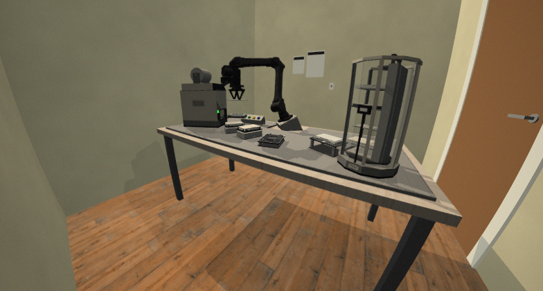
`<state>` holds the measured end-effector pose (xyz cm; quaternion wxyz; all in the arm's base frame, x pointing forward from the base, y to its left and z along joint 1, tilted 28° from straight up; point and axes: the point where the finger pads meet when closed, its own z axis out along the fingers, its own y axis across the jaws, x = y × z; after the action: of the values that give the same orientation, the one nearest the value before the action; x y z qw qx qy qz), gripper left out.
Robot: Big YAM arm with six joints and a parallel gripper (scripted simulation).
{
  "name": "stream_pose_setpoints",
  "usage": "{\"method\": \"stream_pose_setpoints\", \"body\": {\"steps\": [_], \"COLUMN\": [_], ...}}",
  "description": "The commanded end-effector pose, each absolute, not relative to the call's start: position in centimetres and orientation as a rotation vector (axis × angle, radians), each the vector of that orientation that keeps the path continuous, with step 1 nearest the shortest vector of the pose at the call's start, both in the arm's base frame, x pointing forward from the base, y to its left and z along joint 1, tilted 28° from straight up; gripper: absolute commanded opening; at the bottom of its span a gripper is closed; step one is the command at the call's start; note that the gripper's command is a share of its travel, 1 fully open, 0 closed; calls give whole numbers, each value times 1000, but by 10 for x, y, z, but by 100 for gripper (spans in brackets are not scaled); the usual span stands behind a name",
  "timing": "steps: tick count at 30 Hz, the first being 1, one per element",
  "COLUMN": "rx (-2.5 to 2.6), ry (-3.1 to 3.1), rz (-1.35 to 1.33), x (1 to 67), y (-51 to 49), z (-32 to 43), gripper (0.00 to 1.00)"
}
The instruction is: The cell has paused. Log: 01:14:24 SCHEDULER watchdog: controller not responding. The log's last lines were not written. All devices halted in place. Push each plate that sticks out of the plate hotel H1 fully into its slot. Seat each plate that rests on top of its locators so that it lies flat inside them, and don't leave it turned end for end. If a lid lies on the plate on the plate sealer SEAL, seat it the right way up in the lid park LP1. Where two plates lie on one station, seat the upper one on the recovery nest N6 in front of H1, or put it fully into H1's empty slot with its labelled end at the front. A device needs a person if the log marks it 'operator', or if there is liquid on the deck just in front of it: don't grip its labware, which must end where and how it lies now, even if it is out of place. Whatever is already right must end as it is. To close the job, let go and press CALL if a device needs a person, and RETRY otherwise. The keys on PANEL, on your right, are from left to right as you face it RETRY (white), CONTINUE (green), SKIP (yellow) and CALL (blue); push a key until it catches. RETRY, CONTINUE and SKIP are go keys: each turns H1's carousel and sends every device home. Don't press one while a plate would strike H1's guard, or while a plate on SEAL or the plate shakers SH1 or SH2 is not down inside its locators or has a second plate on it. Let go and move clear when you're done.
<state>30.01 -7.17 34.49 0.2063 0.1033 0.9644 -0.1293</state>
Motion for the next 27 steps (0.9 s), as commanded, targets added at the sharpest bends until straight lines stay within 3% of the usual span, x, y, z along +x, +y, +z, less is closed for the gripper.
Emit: {"method": "stream_pose_setpoints", "body": {"steps": [1, 15, 27], "rx": [317, 317, -161], "ry": [2651, 2652, 2705], "rz": [-346, -340, -443], "x": [312, 331, 339], "y": [-61, -25, 15], "z": [368, 364, 353], "gripper": [84, 84, 84]}}
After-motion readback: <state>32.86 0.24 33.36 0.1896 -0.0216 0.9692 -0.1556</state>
